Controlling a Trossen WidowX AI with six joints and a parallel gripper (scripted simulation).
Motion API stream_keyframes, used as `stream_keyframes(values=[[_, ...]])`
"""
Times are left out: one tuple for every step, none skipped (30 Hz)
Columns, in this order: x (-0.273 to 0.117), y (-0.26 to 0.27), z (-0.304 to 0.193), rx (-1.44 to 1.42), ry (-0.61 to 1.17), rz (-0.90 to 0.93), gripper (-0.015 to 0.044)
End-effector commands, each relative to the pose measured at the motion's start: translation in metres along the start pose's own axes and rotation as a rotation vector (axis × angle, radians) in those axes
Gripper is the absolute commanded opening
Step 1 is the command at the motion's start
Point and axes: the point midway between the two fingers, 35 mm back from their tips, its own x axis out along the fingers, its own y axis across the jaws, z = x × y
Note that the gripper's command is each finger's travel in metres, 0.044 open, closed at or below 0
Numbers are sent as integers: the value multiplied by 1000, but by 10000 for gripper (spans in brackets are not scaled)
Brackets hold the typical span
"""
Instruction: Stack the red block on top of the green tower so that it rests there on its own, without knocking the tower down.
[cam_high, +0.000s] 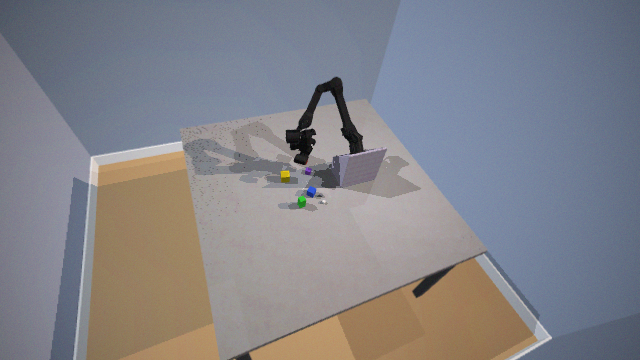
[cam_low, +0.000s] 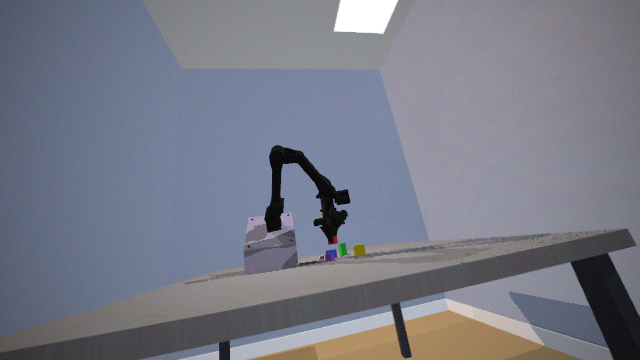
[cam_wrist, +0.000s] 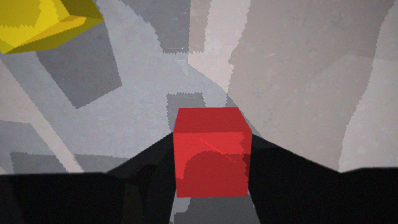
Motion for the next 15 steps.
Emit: stream_keyframes(values=[[-20, 0, 2, 7, -10, 1, 0], [-24, 0, 2, 7, -10, 1, 0], [-28, 0, 2, 7, -10, 1, 0], [-32, 0, 2, 7, -10, 1, 0], [-36, 0, 2, 7, -10, 2, 0], [-39, 0, 2, 7, -10, 2, 0], [-44, 0, 2, 7, -10, 2, 0], [-48, 0, 2, 7, -10, 2, 0], [-51, 0, 2, 7, -10, 2, 0], [-52, 0, 2, 7, -10, 2, 0], [-52, 0, 2, 7, -10, 2, 0], [-52, 0, 2, 7, -10, 2, 0], [-52, 0, 2, 7, -10, 2, 0], [-52, 0, 2, 7, -10, 2, 0], [-47, 1, 1, 2, -4, 3, 0]])
